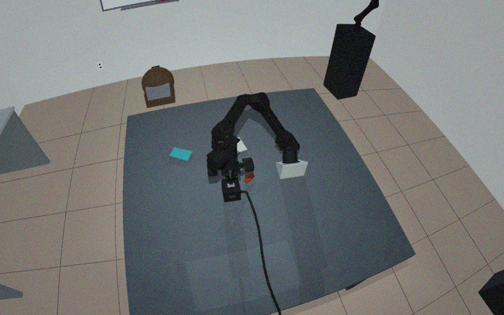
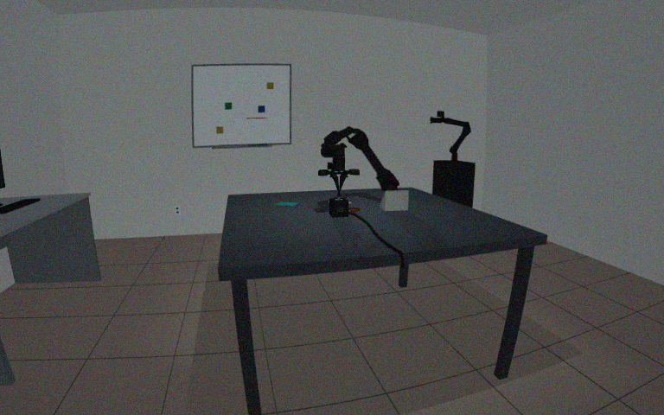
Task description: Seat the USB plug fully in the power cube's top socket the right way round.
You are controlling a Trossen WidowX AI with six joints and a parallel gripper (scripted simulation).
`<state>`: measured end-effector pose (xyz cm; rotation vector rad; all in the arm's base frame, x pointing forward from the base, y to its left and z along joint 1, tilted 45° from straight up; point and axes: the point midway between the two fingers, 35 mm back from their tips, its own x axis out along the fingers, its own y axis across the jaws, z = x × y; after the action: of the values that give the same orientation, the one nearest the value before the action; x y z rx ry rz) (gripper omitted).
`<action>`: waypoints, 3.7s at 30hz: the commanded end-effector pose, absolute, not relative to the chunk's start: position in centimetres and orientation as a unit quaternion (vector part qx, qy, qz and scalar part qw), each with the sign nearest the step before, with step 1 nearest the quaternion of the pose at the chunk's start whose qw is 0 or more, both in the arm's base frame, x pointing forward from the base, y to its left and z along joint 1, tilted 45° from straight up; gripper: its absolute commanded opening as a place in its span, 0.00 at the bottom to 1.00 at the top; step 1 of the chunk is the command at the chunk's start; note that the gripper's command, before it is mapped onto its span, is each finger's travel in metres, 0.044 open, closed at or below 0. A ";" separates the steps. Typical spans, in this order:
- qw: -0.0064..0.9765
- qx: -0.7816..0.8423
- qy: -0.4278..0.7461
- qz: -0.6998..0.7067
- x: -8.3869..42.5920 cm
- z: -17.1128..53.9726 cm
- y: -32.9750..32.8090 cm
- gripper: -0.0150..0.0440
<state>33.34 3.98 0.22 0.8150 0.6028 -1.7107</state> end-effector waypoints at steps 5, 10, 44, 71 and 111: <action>0.545 0.345 0.256 -0.720 33.3 0.1 4.0 0.25; 0.545 0.345 0.256 -0.720 33.3 0.1 3.9 0.25; 0.545 0.345 0.256 -0.720 33.3 -0.2 3.6 0.25; 0.545 0.345 0.256 -0.720 33.2 -0.4 3.4 0.25; 0.545 0.344 0.255 -0.720 33.1 -0.8 3.1 0.25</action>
<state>33.10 3.18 -0.76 0.8199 0.6066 -1.7113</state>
